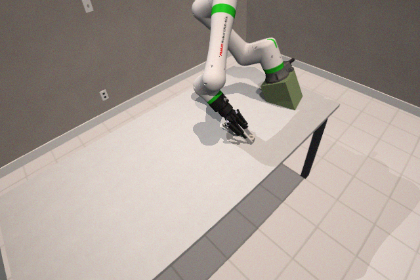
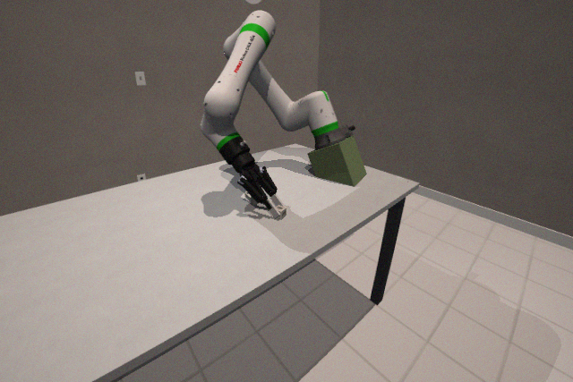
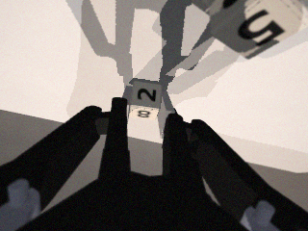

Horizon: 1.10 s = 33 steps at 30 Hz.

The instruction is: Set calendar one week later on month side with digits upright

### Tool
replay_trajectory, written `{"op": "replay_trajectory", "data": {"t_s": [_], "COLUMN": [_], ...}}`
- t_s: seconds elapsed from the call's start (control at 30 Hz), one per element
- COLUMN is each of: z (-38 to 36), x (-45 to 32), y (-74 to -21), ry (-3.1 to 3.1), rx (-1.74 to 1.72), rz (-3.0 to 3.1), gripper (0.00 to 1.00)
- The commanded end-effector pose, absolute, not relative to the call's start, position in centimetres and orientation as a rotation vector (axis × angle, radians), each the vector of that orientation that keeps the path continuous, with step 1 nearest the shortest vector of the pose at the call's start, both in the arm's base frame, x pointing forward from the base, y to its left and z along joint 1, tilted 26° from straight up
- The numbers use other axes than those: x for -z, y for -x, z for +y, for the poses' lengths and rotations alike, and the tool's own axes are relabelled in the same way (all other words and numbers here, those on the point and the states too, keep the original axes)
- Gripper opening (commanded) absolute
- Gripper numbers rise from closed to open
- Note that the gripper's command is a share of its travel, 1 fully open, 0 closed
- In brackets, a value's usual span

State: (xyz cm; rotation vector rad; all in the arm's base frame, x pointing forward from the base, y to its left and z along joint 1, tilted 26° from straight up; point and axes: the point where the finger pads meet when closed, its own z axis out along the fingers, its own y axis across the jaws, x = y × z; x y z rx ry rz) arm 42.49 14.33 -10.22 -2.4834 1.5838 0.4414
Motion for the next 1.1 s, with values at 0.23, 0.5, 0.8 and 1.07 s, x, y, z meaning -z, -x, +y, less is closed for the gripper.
{"op": "replay_trajectory", "data": {"t_s": [0.23,0.5,0.8,1.07], "z": [14.35,14.35,14.35,14.35], "x": [10.21,10.21,10.21,10.21], "y": [-42.51,-42.51,-42.51,-42.51], "ry": [2.483,2.483,2.483,2.483], "rx": [-0.441,-0.441,-0.441,-0.441], "rz": [1.583,1.583,1.583,1.583], "gripper": [0.17,0.17,0.2,0.27]}}
